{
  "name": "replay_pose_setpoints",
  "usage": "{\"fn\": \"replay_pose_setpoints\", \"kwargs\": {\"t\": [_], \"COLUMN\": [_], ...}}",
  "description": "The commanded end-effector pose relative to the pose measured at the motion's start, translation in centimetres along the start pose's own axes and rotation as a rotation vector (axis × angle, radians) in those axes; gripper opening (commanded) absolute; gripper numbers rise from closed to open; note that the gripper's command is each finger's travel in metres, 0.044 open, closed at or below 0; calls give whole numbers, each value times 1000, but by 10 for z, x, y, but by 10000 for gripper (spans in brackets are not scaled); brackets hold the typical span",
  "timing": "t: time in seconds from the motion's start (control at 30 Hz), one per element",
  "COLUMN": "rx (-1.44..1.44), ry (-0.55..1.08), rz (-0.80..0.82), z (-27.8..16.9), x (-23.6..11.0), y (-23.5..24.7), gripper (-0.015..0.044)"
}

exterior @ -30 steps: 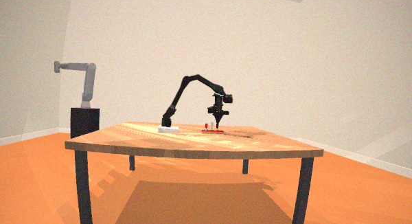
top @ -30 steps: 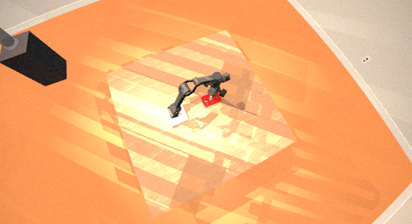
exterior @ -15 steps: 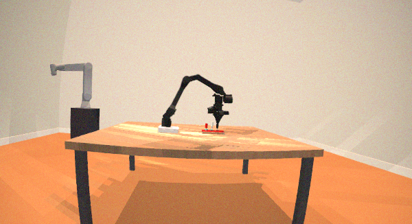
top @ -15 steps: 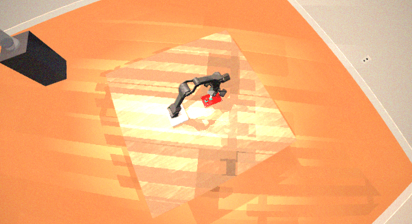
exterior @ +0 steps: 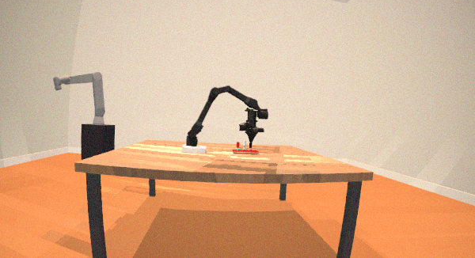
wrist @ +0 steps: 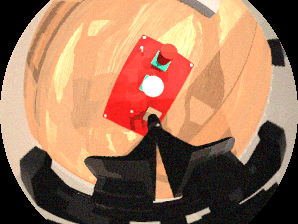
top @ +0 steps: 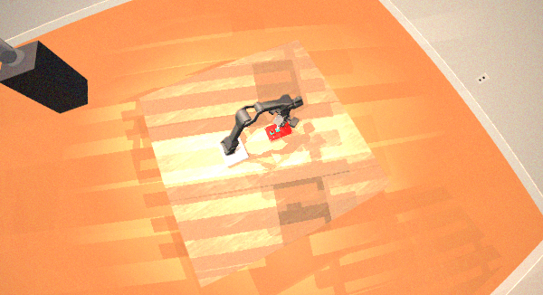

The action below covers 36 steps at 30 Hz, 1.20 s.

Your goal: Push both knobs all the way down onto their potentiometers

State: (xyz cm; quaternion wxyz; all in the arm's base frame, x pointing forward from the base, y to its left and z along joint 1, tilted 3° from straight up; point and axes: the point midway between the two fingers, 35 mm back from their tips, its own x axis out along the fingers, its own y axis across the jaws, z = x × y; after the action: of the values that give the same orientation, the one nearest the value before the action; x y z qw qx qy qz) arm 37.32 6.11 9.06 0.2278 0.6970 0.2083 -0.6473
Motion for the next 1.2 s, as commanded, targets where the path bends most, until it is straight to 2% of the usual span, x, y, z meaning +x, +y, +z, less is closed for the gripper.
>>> {"fn": "replay_pose_setpoints", "kwargs": {"t": [0.0,1.17], "rx": [3,3], "ry": [-2,-2], "rz": [-1,-1], "z": [0,0], "x": [4,9], "y": [0,0], "gripper": [0,0]}}
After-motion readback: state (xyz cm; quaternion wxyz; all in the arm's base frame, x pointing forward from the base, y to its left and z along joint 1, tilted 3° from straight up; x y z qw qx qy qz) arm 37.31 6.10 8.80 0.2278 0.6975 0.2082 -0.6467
